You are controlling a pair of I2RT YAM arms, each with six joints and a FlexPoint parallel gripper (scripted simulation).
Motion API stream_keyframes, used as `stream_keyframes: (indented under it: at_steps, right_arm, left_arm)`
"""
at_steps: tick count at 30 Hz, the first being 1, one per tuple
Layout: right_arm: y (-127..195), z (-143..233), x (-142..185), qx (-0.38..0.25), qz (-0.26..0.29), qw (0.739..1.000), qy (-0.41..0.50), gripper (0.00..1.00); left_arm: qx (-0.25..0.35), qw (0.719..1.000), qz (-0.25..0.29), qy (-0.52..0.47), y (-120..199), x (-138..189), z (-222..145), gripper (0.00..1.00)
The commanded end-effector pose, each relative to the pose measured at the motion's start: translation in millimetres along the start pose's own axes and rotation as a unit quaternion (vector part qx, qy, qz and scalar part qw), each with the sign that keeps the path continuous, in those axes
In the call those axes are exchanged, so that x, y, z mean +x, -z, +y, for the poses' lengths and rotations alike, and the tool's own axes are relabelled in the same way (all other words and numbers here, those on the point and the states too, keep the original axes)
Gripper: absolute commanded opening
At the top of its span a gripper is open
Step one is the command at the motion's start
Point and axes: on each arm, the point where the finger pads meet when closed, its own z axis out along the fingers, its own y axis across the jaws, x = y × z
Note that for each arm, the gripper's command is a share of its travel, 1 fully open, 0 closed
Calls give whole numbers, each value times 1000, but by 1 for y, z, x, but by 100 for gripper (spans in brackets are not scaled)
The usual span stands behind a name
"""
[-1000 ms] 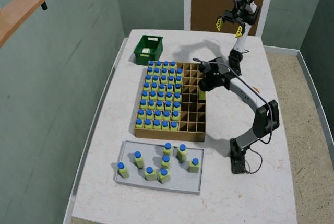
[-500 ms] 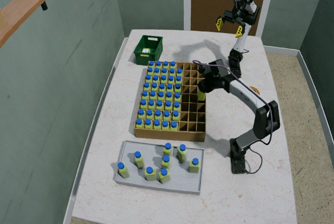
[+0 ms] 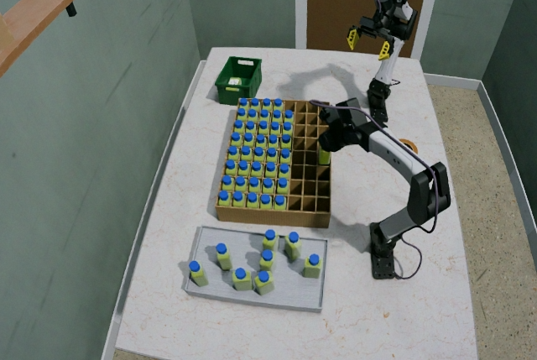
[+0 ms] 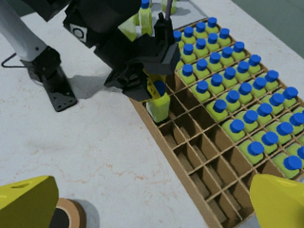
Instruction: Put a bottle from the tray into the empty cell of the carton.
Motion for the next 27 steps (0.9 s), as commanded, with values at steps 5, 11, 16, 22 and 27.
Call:
stream_keyframes:
  at_steps: [5, 11, 16, 22, 27]
  right_arm:
    - [3, -2, -4, 3, -11, 1000, -3, 100]
    - [3, -2, -4, 3, -11, 1000, -3, 100]
    - [3, -2, -4, 3, -11, 1000, -3, 100]
    - [3, -2, -4, 3, -11, 1000, -3, 100]
    - [3, -2, -4, 3, -11, 1000, -3, 100]
  left_arm:
    - [3, 999, -40, 5, 13, -19, 1, 16]
    - [1, 1000, -12, 1, 8, -19, 2, 16]
    - [1, 999, -38, 7, 9, -24, 2, 16]
    - [0, 999, -39, 8, 7, -18, 3, 16]
    - [1, 1000, -30, 7, 5, -16, 1, 16]
